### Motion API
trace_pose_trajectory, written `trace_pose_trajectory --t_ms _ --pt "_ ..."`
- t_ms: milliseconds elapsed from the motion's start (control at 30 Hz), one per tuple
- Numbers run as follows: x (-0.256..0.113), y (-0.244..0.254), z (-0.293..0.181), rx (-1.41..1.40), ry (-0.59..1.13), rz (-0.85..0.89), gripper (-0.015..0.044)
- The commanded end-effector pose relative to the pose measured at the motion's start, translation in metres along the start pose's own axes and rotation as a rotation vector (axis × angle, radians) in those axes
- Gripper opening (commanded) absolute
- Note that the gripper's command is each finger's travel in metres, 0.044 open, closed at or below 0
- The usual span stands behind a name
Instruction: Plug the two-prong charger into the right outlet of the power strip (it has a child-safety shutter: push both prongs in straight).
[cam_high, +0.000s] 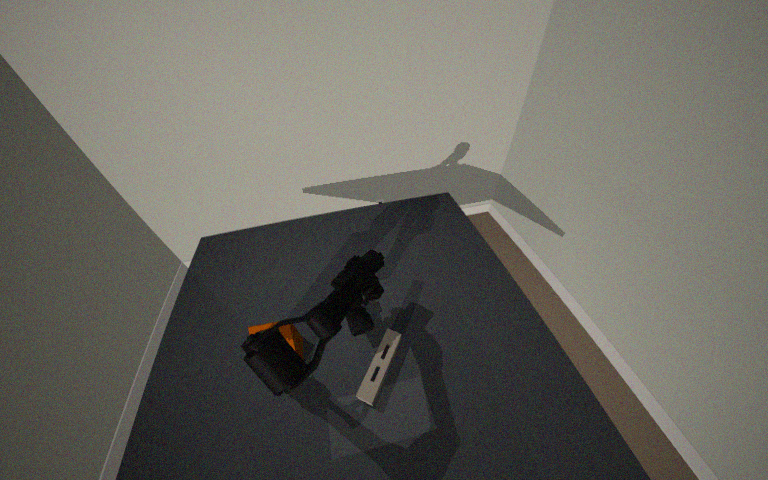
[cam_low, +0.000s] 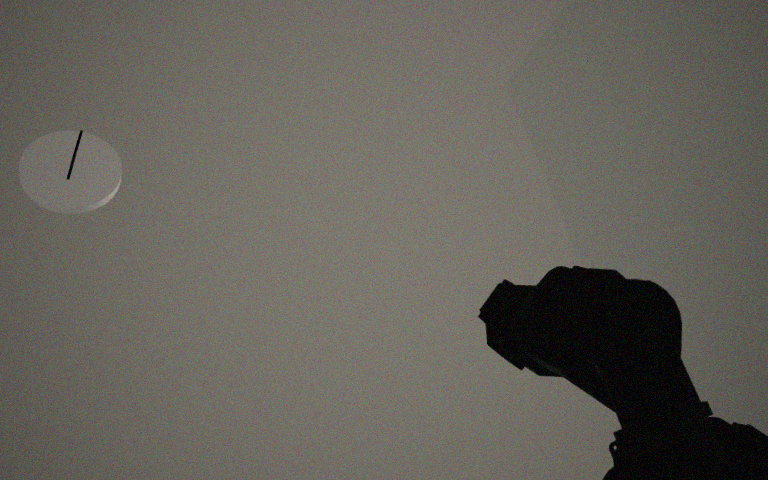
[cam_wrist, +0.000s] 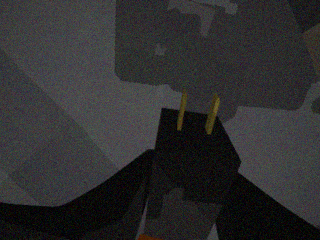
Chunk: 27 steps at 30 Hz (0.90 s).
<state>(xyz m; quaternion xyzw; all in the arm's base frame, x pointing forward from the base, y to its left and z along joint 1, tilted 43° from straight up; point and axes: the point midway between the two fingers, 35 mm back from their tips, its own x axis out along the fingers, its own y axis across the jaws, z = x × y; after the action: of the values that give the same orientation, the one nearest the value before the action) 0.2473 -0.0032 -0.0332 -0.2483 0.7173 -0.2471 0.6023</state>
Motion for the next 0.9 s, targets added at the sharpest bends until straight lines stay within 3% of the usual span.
trace_pose_trajectory --t_ms 0,867 --pt "0.003 -0.009 -0.004 0.054 -0.003 0.002 0.0" --pt "0.017 -0.049 -0.028 0.338 -0.005 0.026 0.0"
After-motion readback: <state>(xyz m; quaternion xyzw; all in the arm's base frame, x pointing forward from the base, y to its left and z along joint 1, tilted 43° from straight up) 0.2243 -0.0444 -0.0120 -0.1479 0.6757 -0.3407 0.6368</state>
